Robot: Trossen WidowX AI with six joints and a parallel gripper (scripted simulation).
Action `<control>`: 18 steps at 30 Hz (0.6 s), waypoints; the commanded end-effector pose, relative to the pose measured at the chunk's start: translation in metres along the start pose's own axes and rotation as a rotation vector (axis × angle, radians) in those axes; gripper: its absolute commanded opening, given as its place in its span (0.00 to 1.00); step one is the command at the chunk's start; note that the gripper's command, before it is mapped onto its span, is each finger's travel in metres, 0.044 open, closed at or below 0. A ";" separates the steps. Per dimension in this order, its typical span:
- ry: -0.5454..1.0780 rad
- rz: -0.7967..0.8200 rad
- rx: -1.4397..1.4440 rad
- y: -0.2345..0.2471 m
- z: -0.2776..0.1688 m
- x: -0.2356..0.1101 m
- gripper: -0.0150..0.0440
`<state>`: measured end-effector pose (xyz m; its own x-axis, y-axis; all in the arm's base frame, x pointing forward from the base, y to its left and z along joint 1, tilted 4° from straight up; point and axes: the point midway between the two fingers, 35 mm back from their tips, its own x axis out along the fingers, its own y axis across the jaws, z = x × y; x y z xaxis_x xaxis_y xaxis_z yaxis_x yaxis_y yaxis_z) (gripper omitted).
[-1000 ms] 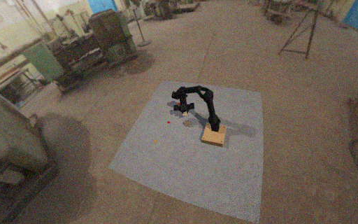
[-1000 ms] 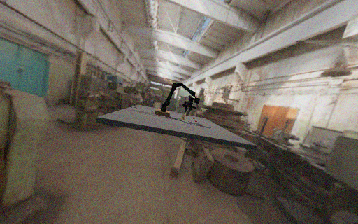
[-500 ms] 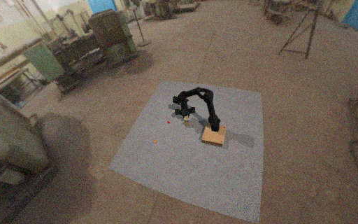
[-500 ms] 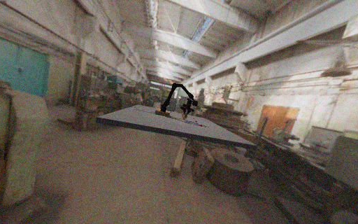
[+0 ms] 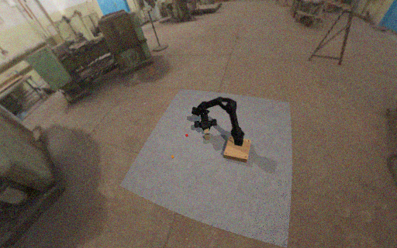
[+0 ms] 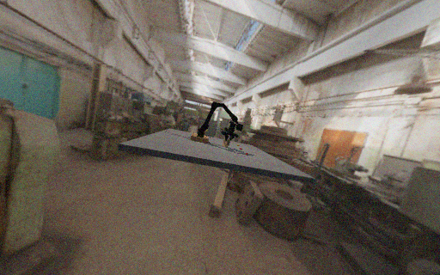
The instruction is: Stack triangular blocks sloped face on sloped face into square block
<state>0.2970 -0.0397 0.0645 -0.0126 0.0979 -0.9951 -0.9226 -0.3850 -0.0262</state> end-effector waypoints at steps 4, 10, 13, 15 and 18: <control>0.002 -0.010 0.001 0.000 0.001 -0.002 0.25; 0.003 -0.017 0.002 -0.001 0.000 -0.004 0.25; 0.003 -0.017 0.002 -0.001 0.000 -0.004 0.25; 0.003 -0.017 0.002 -0.001 0.000 -0.004 0.25; 0.003 -0.017 0.002 -0.001 0.000 -0.004 0.25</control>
<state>0.2965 -0.0402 0.0654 -0.0080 0.0989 -0.9951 -0.9236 -0.3820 -0.0306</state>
